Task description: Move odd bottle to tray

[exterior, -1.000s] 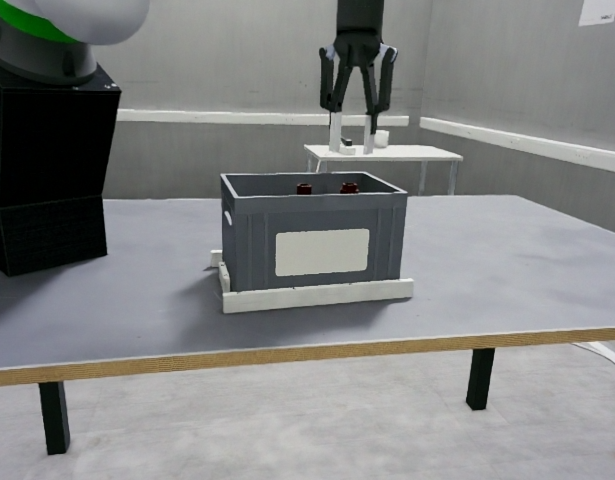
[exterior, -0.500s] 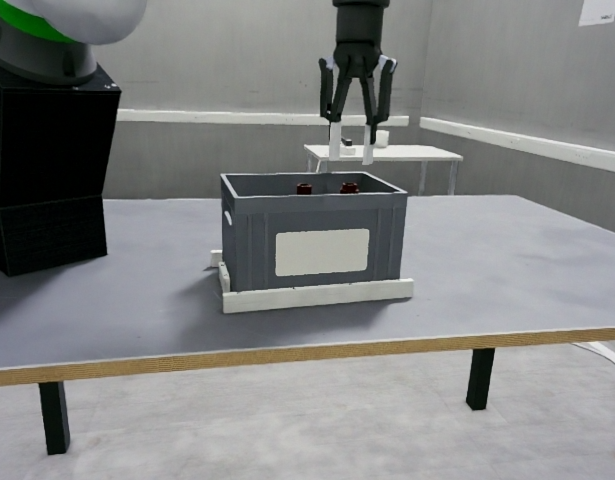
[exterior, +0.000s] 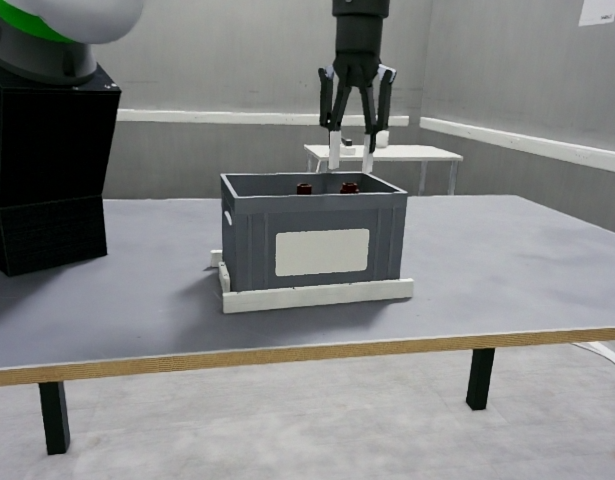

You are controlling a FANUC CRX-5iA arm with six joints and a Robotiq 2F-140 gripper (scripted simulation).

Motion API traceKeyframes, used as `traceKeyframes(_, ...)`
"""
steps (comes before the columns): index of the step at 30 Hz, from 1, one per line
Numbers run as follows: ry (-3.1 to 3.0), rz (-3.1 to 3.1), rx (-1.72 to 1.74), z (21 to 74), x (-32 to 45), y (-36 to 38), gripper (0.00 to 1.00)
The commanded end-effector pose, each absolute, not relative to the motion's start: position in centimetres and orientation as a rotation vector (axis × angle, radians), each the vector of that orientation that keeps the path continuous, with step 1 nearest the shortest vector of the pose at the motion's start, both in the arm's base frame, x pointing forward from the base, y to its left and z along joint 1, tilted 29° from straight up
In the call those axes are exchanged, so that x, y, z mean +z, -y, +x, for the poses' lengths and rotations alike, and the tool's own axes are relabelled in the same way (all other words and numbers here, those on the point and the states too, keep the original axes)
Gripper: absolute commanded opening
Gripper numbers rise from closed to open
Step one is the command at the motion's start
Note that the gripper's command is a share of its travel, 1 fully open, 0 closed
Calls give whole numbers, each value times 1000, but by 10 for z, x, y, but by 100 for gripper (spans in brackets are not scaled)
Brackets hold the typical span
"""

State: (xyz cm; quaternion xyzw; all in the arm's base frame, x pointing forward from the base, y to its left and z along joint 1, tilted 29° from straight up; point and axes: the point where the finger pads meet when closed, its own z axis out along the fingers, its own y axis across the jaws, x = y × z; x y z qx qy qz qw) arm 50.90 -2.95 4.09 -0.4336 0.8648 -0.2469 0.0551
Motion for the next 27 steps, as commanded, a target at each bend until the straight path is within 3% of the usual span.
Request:
traceKeyframes(1, -2624, -1316, -750, 510, 40, 30, 44)
traceKeyframes(27, -2624, -1316, -750, 511, 38, 31, 44)
